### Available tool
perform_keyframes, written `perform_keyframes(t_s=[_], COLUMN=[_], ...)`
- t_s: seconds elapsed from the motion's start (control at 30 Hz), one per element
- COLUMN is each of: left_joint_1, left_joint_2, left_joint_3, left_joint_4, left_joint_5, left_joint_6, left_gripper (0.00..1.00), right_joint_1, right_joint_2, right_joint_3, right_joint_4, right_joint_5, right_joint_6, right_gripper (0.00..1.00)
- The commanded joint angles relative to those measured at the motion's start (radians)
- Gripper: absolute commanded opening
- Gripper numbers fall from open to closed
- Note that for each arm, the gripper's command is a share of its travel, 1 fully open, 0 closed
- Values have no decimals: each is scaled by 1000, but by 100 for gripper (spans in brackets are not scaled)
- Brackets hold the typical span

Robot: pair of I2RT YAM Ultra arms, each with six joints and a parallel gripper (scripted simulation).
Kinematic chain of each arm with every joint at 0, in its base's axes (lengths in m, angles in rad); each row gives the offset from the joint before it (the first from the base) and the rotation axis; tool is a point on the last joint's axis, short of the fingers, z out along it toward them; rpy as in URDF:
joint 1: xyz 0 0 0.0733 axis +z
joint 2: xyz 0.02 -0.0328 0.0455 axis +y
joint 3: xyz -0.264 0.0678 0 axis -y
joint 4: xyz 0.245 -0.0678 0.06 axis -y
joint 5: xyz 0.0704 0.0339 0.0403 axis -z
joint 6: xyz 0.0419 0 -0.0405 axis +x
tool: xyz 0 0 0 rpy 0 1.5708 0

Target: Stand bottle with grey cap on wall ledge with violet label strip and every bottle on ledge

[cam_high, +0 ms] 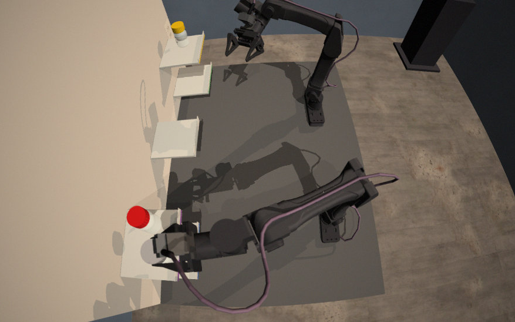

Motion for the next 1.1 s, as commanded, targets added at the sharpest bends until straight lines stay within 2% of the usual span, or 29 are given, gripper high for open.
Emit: perform_keyframes(t_s=[0.0, 0.4, 1.07], left_joint_1=[-15, -35, -36], left_joint_2=[28, 143, 154], left_joint_3=[64, 172, 187], left_joint_4=[40, 78, 75], left_joint_5=[-9, -35, -34], left_joint_6=[0, 6, 6], left_gripper=[50, 50, 50], right_joint_1=[-2, -2, -2], right_joint_2=[1, 1, 1], right_joint_3=[34, 34, 34], right_joint_4=[-18, -18, -18], right_joint_5=[-22, -22, -22], right_joint_6=[-7, -7, -7], right_gripper=[88, 88, 88])
